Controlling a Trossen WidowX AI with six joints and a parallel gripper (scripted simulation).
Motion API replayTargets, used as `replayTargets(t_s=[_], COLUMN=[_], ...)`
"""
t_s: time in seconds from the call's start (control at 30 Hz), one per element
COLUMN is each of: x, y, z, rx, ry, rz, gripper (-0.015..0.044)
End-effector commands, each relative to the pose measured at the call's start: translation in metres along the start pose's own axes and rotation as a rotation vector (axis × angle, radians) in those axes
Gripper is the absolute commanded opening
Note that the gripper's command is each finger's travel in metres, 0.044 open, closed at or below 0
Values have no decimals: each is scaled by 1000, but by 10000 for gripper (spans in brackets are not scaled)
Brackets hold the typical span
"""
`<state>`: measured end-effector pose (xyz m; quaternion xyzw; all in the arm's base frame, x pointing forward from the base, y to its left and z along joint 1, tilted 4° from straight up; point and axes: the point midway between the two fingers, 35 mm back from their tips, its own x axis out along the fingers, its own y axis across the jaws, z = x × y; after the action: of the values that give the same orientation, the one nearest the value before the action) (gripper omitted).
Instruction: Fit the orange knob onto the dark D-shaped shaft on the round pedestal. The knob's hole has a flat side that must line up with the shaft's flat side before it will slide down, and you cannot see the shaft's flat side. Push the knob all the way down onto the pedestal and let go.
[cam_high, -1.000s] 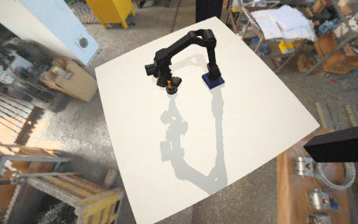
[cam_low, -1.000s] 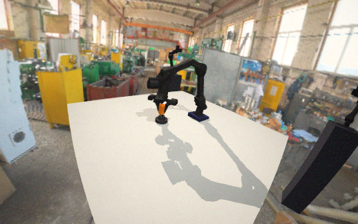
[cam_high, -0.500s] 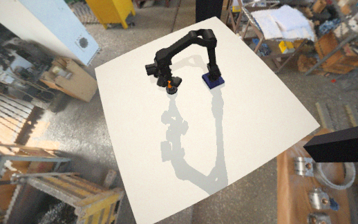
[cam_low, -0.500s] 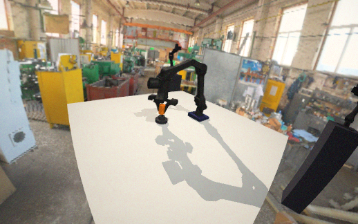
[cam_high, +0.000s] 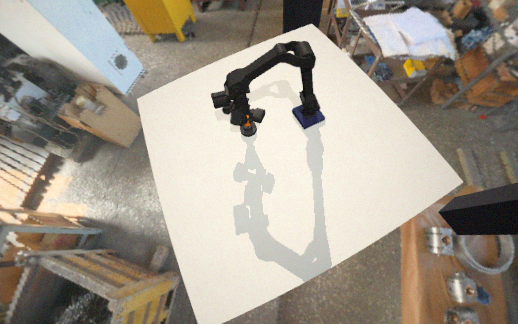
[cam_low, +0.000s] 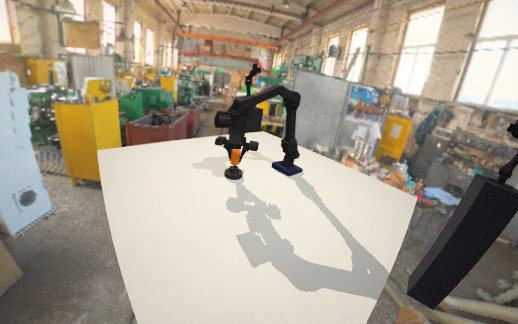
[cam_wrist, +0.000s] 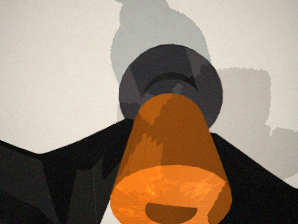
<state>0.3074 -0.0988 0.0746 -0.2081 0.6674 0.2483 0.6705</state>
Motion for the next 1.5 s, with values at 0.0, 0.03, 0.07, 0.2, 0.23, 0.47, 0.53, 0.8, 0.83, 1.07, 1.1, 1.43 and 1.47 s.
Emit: replayTargets(t_s=[0.0, 0.03, 0.07, 0.2, 0.23, 0.47, 0.53, 0.8, 0.83, 1.07, 1.1, 1.43, 1.47], x=[1, 1, 2, 2, 3, 0, -1, -3, -2, 3, 4, 4, 4], y=[0, 0, 0, -1, -2, -3, -4, -6, -6, -7, -7, -5, -5], z=[-1, -1, -1, 0, 0, 2, 2, 4, 4, 4, 4, 3, 3], rx=[-47, -47, -47, -47, -47, -47, -47, -47, -47, -47, -47, -47, -47], ry=[3, 3, 3, 3, 3, 3, 3, 3, 3, 3, 3, 3, 3], rz=[-3, -3, -3, -3, -3, -3, -3, -3, -3, -3, -3, -3, -3], gripper=[0, 0, 0, 0, 0, 0, 0, 0, 0, 0, 0, 0, 0])
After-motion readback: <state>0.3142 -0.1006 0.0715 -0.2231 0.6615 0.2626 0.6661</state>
